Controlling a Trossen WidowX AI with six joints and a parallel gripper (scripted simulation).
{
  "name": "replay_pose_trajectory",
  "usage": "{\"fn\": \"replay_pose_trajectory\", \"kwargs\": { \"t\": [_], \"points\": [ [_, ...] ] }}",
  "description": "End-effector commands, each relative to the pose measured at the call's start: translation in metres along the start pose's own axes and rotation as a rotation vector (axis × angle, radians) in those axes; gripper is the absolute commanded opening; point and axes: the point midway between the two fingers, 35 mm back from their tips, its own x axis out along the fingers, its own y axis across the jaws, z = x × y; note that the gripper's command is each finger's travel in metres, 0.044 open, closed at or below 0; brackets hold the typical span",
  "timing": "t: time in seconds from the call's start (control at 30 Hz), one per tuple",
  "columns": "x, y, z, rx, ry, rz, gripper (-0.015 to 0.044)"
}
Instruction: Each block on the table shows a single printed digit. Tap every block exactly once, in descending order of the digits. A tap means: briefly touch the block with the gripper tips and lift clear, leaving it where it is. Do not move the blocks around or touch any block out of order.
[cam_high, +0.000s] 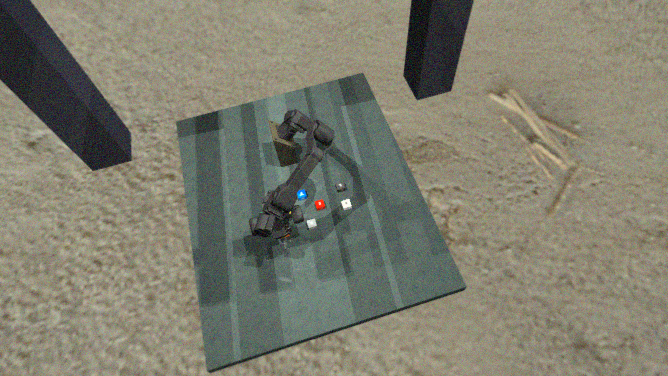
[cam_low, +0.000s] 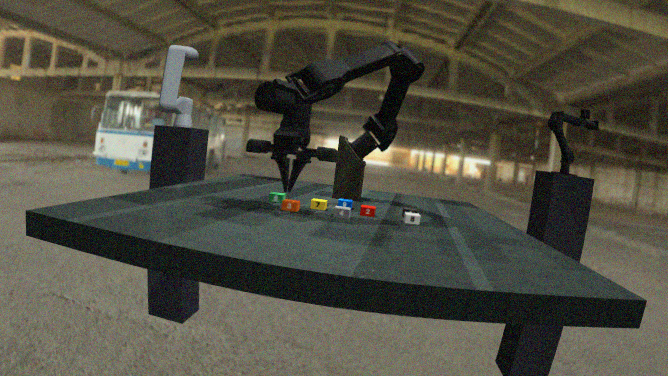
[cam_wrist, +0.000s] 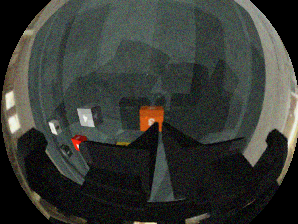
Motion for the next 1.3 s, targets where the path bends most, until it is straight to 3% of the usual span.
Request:
{"fn": "replay_pose_trajectory", "kwargs": {
  "t": [0.0,0.5,0.6,0.77,0.93,1.17,1.27],
  "points": [
    [0.009,0.002,-0.003,0.006,0.009,0.009,0.0020],
    [0.023,0.002,-0.003,0.006,0.009,0.010,0.0020],
    [-0.004,0.001,-0.003,0.006,0.009,0.007,0.0020],
    [-0.011,0.001,-0.003,0.006,0.009,0.007,0.0020],
    [-0.085,0.000,-0.002,0.007,0.010,0.003,0.0020],
    [-0.089,0.002,-0.002,0.006,0.010,0.003,0.0020],
    [-0.092,0.035,-0.007,-0.001,0.015,0.002,0.0020]
  ]
}}
